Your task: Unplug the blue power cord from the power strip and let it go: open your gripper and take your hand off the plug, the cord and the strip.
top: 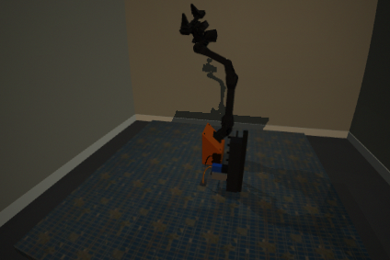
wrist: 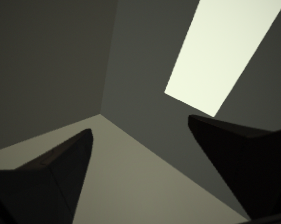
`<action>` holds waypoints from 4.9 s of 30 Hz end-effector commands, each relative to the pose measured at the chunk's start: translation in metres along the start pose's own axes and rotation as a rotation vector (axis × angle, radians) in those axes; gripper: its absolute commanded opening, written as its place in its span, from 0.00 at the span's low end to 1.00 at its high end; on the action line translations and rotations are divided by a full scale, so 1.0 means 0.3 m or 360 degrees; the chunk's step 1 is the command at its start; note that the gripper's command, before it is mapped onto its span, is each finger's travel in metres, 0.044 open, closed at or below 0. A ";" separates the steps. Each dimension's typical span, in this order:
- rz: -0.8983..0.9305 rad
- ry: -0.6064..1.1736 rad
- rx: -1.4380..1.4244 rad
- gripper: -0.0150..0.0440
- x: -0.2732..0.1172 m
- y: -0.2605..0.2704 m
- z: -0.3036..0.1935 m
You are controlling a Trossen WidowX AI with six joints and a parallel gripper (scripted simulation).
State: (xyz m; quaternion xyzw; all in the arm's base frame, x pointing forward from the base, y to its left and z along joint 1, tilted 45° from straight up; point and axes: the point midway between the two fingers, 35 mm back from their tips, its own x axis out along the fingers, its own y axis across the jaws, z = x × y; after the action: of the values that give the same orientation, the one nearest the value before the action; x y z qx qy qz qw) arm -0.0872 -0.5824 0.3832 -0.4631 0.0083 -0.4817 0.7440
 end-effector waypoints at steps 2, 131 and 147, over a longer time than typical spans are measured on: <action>0.0023 0.0016 0.0075 0.84 0.017 0.030 -0.006; 0.0951 0.4543 0.1738 0.25 -1.193 1.846 1.126; 0.0944 0.4540 0.1740 0.25 -1.173 1.877 1.046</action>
State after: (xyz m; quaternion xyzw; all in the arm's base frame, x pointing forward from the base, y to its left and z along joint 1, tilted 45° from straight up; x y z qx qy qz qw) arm 0.2695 -0.0295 0.0331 -0.7029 -0.6133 0.2666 -0.2426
